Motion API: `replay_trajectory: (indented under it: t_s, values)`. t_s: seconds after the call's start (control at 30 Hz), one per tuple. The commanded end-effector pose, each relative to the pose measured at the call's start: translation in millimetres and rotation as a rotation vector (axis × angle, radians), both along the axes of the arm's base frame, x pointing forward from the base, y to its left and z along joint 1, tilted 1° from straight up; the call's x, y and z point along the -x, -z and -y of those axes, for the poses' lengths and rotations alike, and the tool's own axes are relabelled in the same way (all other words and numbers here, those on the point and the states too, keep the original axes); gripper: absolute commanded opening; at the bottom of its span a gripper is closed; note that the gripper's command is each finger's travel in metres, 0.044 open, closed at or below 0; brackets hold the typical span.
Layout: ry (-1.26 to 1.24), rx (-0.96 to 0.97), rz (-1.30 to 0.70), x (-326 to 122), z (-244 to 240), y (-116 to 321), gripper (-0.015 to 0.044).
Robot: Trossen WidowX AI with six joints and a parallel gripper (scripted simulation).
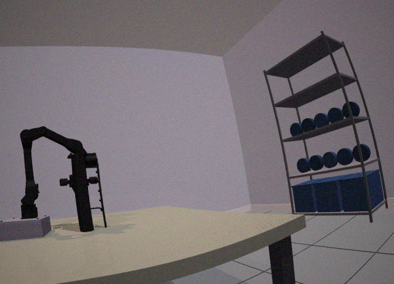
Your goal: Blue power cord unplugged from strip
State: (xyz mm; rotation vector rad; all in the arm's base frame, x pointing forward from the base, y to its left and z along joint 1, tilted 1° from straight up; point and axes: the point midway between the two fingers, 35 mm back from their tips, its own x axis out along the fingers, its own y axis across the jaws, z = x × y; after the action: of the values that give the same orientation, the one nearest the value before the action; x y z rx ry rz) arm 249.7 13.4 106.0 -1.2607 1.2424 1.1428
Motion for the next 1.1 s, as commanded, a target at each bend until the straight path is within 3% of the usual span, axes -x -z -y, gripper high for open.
replay_trajectory:
  t_s: [0.0, 0.33, 0.87, 1.07]
  values:
    - [-0.036, -0.084, 0.002, 0, -32, -2, 0.0000]
    - [-0.037, -0.086, 0.002, 2, -49, -3, 0.0000]
    - [-0.038, -0.088, 0.002, 3, -49, -3, 0.0420]
    - [-0.038, -0.092, 0.002, 6, -96, -14, 0.0440]
